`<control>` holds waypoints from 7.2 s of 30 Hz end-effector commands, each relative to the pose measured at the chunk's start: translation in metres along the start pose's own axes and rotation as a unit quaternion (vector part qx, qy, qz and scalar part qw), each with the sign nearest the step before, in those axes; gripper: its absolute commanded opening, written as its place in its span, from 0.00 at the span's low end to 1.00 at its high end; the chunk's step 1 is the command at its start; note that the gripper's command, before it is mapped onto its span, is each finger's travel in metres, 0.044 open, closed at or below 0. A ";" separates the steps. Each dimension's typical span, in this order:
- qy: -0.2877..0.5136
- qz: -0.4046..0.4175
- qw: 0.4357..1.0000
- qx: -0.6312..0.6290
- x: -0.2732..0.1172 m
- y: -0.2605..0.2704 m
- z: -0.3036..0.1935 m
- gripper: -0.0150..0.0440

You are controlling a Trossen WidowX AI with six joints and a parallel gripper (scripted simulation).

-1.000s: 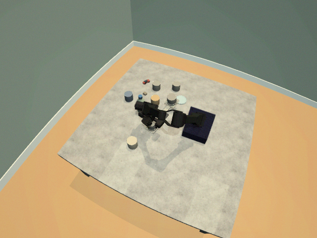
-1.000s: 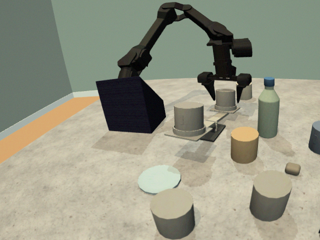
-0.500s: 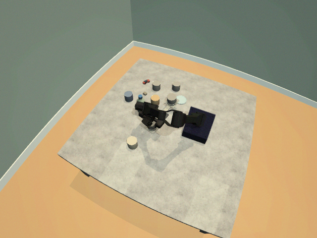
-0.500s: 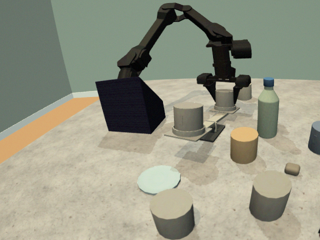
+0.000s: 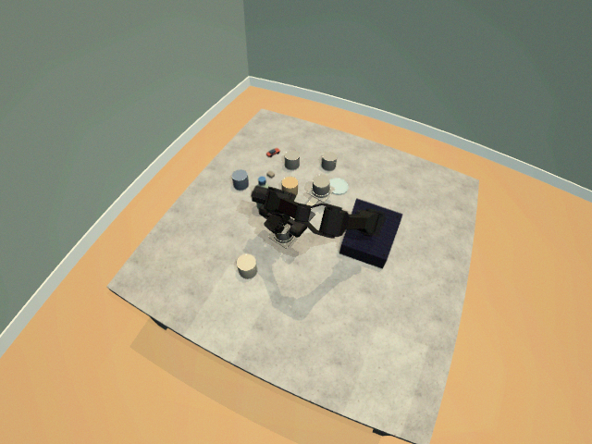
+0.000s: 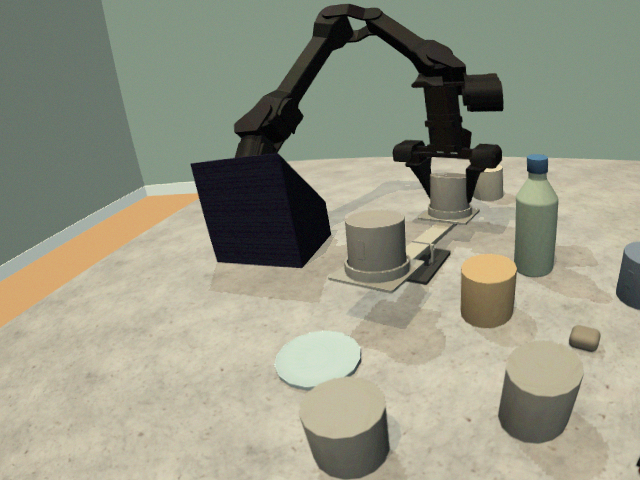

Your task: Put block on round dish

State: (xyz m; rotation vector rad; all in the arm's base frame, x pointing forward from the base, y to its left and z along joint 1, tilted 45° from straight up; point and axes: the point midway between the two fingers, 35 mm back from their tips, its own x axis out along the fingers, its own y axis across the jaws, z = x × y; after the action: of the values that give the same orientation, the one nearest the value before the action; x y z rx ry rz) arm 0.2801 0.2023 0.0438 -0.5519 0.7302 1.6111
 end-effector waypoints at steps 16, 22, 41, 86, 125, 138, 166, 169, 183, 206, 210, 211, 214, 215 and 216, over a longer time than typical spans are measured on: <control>0.003 -0.007 1.000 -0.003 -0.025 -0.006 -0.001 0.25; 0.004 -0.007 1.000 -0.003 -0.033 -0.007 -0.001 0.25; 0.005 -0.007 1.000 -0.002 -0.057 -0.008 -0.001 0.25; 0.002 -0.005 1.000 -0.002 -0.114 -0.001 -0.001 0.25; 0.001 0.001 1.000 0.002 -0.113 0.002 -0.001 0.25; 0.001 0.001 1.000 0.002 -0.113 0.002 -0.001 0.25; 0.010 -0.006 1.000 -0.003 -0.041 0.080 0.074 0.25; 0.003 -0.006 1.000 -0.005 -0.032 0.095 0.082 0.25; -0.005 -0.003 1.000 -0.002 0.009 0.113 0.092 0.25; -0.007 -0.001 1.000 -0.005 0.032 0.114 0.093 0.48; -0.007 -0.001 1.000 -0.005 0.032 0.114 0.093 0.65; -0.007 -0.001 1.000 -0.005 0.032 0.114 0.093 0.70; -0.007 -0.001 1.000 -0.005 0.032 0.114 0.093 0.83; -0.007 -0.001 1.000 -0.005 0.032 0.114 0.093 0.88; -0.007 -0.001 1.000 -0.005 0.032 0.114 0.093 0.92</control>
State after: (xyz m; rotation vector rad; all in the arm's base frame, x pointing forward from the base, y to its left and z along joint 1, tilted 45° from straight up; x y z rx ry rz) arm 0.1665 0.2823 0.1023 -0.5467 0.7141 1.6158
